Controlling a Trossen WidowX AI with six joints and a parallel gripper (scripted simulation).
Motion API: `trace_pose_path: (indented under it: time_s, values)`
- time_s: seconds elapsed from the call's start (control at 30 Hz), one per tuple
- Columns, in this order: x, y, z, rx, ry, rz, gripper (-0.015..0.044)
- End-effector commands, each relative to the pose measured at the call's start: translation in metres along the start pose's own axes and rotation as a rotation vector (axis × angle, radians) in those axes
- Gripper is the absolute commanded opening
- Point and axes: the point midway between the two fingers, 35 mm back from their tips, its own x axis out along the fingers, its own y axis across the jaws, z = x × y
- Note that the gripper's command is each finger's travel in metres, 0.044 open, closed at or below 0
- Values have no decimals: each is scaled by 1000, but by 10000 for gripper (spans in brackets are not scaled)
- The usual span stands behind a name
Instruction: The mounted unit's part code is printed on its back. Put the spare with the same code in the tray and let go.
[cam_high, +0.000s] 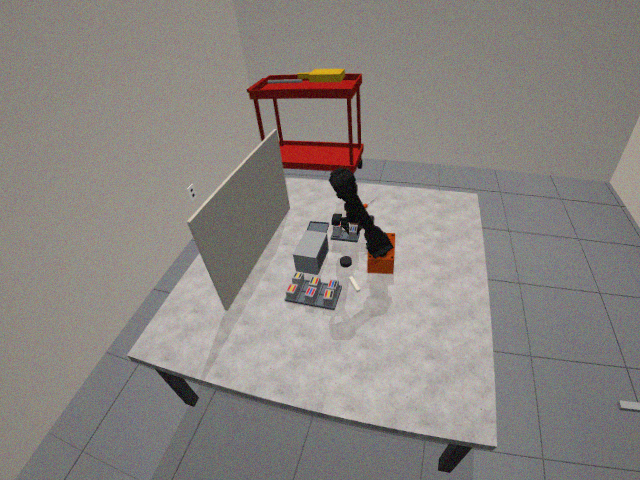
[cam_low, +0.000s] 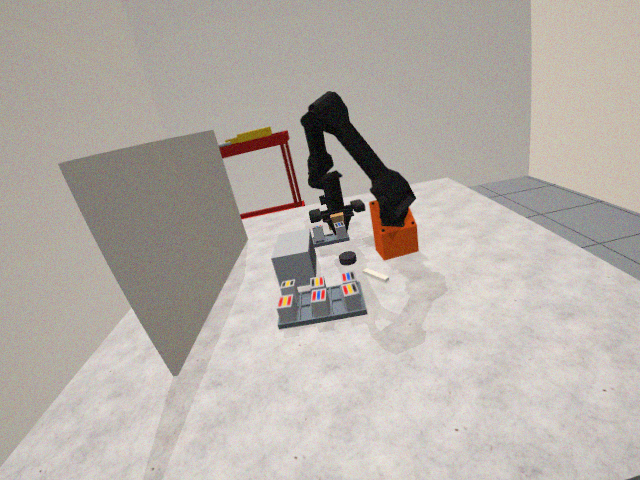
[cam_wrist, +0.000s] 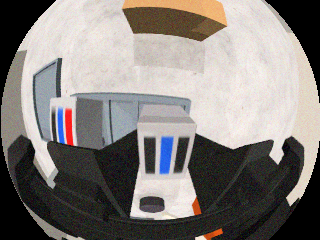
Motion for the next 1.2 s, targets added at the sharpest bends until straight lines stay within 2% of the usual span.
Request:
trace_pose_path:
  time_s: [0.0, 0.17, 0.47, 0.77, 0.97, 1.17]
  values:
    - [0, 0, 0, 0, 0, 1, 122]
    - [0, 0, 0, 0, 0, 1, 0]
    - [-5, 1, 1, 0, 0, 1, 0]
    - [-74, 0, 1, 5, 1, 1, 0]
    - [-78, 0, 1, 10, 1, 7, 0]
    - [-115, -3, 2, 9, -2, 4, 0]
